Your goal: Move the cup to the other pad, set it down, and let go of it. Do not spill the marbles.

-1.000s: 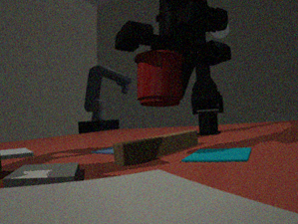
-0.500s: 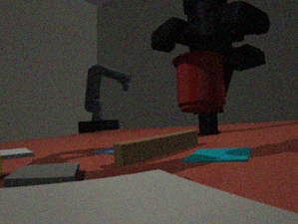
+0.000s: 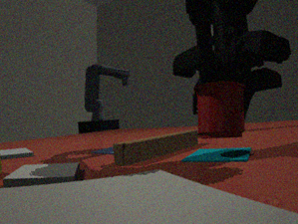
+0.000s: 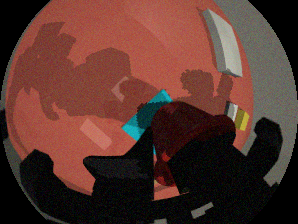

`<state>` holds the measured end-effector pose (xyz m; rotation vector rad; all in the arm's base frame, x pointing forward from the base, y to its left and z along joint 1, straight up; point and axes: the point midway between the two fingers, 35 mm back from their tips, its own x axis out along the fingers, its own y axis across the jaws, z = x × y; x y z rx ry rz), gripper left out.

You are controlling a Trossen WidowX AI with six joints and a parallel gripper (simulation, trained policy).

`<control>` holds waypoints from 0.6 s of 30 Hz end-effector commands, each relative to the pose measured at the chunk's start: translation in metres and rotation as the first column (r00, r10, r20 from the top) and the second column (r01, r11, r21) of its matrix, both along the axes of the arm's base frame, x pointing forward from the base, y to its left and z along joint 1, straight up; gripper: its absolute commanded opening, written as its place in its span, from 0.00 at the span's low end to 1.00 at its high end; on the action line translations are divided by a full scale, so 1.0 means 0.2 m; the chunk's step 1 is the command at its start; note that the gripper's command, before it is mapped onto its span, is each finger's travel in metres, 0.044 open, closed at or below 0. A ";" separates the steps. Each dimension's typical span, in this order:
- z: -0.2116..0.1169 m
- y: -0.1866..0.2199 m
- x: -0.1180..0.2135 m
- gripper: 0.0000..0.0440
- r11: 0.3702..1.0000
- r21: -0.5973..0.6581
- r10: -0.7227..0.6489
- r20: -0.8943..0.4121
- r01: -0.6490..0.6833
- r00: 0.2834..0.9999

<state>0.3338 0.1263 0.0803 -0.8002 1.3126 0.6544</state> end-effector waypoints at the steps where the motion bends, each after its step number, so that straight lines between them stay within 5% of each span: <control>1: -0.06 0.01 -0.02 0.01 1.000 -0.009 -0.017 -0.006 0.017 1.000; 18: -0.08 0.01 0.00 0.28 0.997 0.035 -0.063 0.041 0.062 0.997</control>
